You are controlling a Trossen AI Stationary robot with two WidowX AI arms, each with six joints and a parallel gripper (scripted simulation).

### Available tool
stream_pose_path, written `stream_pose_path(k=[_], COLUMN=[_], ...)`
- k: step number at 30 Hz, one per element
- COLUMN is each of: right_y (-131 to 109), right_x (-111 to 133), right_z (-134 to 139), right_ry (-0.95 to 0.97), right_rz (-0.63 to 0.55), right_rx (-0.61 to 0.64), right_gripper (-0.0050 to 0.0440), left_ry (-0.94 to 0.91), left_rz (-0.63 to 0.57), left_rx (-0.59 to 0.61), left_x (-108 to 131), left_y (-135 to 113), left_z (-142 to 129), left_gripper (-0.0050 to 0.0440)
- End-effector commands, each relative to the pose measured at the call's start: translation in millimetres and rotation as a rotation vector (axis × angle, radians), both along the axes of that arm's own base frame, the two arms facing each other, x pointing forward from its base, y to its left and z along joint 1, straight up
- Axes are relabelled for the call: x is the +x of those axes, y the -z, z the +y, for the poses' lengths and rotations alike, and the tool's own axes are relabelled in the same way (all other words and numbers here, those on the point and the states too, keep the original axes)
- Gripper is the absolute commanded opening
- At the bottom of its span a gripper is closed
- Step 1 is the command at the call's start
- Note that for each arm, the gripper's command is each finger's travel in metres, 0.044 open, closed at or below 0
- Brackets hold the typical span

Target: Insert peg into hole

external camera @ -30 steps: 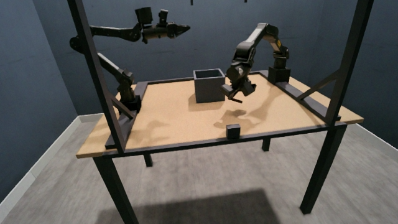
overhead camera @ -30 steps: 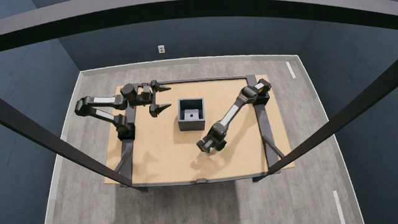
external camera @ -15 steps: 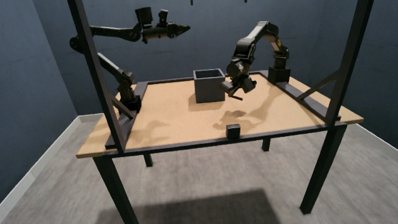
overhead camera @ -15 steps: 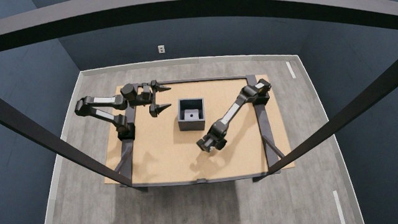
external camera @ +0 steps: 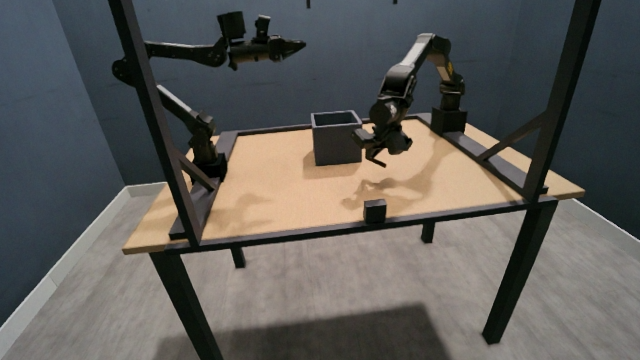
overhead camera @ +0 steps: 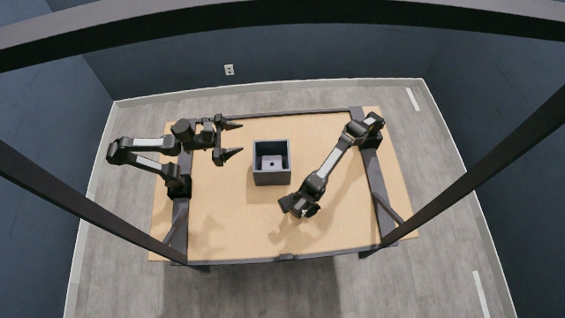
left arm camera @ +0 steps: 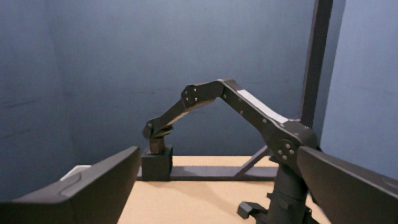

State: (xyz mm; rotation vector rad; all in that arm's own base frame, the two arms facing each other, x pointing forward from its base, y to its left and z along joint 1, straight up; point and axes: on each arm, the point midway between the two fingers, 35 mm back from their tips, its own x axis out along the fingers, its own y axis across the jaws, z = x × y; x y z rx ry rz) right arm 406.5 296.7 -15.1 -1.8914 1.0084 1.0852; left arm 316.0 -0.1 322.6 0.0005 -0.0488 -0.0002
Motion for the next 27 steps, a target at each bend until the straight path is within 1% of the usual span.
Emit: stream_pose_path(k=[1, 2, 5, 7, 9, 10, 12, 13, 15, 19, 22, 24, 27], right_y=[-22, -18, -15, -15, -16, -20, -16, -12, -14, -15, -15, -15, -12], right_x=[4, 3, 5, 5, 7, 9, 7, 4, 6, 5, 3, 3, 0], right_z=[8, 6, 11, 11, 15, 17, 17, 16, 20, 23, 24, 24, 22], right_ry=[0.055, 0.093, 0.206, 0.206, 0.265, 0.259, 0.296, 0.337, 0.406, 0.494, 0.568, 0.568, 0.658], right_rz=[-0.112, -0.138, -0.238, -0.238, -0.291, -0.294, -0.318, -0.347, -0.405, -0.474, -0.526, -0.526, -0.576], right_rx=[0.080, 0.094, 0.183, 0.183, 0.237, 0.243, 0.266, 0.294, 0.366, 0.457, 0.533, 0.533, 0.623], right_gripper=[0.0065, 0.0065, 0.0065, 0.0065, 0.0065, 0.0065, 0.0065, 0.0065, 0.0065, 0.0065, 0.0065, 0.0065, 0.0065], left_ry=[-0.001, -0.001, -0.001, -0.001, -0.001, -0.001, -0.001, -0.001, -0.001, -0.001, -0.001, -0.001, -0.001], left_rz=[-0.016, -0.016, -0.016, -0.016, -0.016, -0.016, -0.016, -0.016, -0.016, -0.016, -0.016, -0.016, -0.016], left_rx=[-0.004, -0.004, -0.004, -0.004, -0.004, -0.004, -0.004, -0.004, -0.004, -0.004, -0.004, -0.004, -0.004], left_x=[-2, -2, -2, -2, -2, -2, -2, -2, -2, -2, -2, -2, -2], left_y=[-6, -6, -6, -6, -6, -6, -6, -6, -6, -6, -6, -6, -6], left_z=[1, 1, 1, 1, 1, 1, 1, 1, 1, 1, 1, 1, 1], left_gripper=[0.0440, 0.0440, 0.0440, 0.0440, 0.0440, 0.0440, 0.0440, 0.0440, 0.0440, 0.0440, 0.0440, 0.0440, 0.0440])
